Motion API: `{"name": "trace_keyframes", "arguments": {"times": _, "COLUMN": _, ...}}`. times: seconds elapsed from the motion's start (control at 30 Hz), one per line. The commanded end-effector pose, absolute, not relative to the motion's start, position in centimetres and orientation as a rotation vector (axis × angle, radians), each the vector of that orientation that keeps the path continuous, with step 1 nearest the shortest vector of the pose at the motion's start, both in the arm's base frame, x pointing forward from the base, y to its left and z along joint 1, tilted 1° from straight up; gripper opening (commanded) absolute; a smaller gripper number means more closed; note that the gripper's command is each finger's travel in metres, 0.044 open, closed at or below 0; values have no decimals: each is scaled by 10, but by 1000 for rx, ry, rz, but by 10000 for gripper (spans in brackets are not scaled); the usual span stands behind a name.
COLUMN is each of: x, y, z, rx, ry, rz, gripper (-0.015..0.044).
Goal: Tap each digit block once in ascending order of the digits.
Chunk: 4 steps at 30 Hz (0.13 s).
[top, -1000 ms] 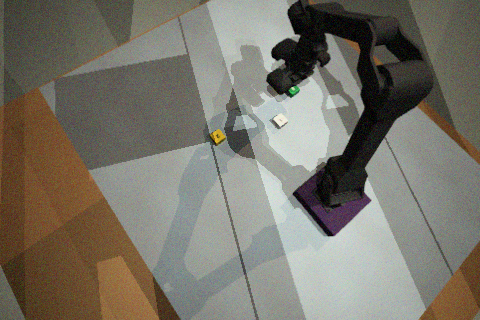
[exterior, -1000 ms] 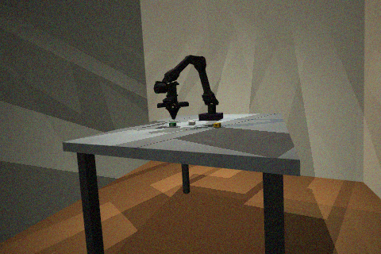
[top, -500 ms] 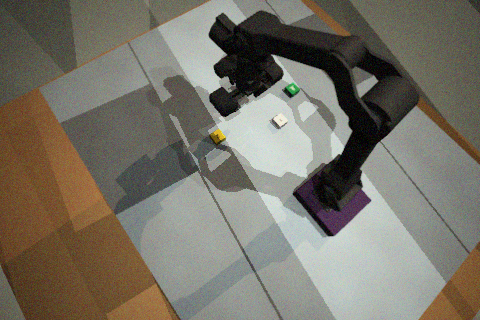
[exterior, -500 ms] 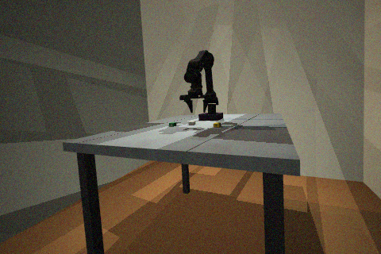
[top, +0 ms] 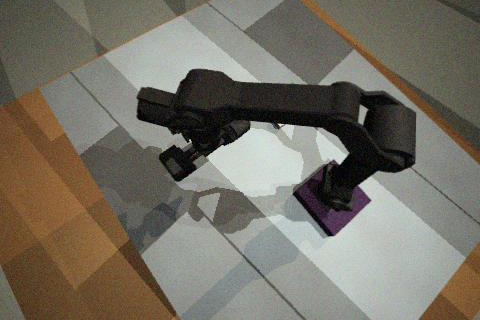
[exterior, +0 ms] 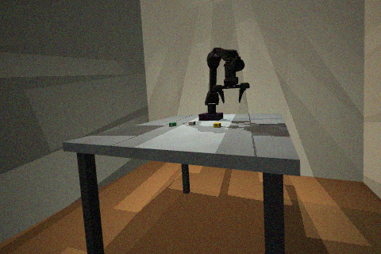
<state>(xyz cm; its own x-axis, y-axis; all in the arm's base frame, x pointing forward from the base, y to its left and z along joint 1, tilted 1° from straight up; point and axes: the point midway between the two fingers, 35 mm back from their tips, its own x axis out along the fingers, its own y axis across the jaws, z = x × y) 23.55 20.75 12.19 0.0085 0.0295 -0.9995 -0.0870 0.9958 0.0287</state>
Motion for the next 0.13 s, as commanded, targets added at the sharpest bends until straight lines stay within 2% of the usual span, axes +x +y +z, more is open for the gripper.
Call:
{"name": "trace_keyframes", "arguments": {"times": 0.0, "x": 228, "y": 215, "z": 128, "rx": -27, "ry": 1558, "rz": 83, "gripper": 400}}
{"name": "trace_keyframes", "arguments": {"times": 0.1, "x": 228, "y": 215, "z": 128, "rx": -27, "ry": 1558, "rz": 83, "gripper": 400}}
